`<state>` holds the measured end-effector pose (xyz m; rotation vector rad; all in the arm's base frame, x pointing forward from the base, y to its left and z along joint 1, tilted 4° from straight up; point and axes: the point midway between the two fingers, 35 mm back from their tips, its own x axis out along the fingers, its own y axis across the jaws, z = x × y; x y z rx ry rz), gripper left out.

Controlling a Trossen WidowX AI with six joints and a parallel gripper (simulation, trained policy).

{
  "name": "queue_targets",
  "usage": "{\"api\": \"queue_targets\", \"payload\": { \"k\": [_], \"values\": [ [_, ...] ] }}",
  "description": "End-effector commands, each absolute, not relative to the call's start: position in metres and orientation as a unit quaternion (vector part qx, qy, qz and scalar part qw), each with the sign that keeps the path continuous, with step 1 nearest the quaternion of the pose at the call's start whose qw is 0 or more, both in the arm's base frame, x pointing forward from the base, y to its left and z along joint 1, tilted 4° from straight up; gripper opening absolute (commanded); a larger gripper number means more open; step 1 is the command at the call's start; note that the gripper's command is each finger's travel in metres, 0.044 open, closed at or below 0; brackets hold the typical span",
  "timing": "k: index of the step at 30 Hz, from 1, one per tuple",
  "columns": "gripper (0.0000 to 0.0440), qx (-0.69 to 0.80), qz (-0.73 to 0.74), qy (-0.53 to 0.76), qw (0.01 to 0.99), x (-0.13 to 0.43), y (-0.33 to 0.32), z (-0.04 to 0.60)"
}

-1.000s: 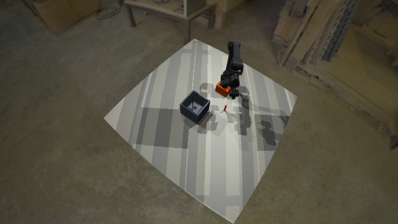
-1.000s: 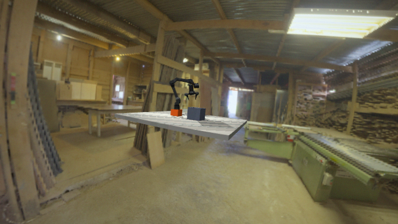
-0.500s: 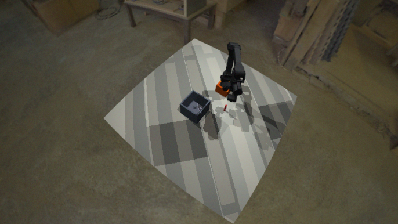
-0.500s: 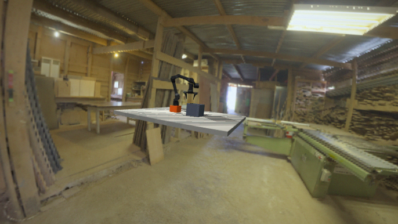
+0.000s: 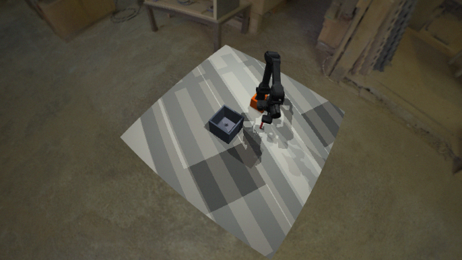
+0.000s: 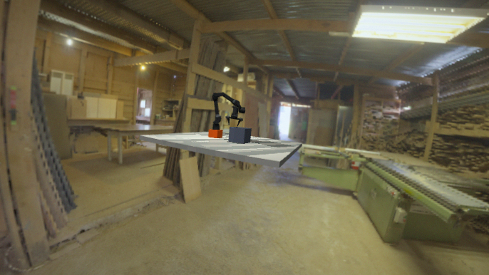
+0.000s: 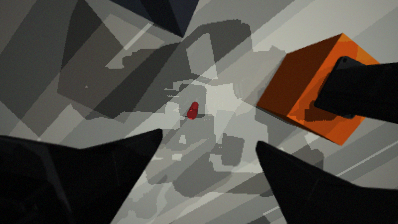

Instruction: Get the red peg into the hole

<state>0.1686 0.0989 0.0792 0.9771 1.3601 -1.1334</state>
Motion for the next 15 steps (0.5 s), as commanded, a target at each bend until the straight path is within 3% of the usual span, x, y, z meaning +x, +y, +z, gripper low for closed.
{"api": "queue_targets", "payload": {
  "k": [1,15],
  "values": [
    [0.0440,0.403,-0.483,0.563,0.536,0.170,0.096,0.069],
    [0.0414,0.391,-0.492,0.544,0.556,0.177,0.089,0.026]
  ]
}}
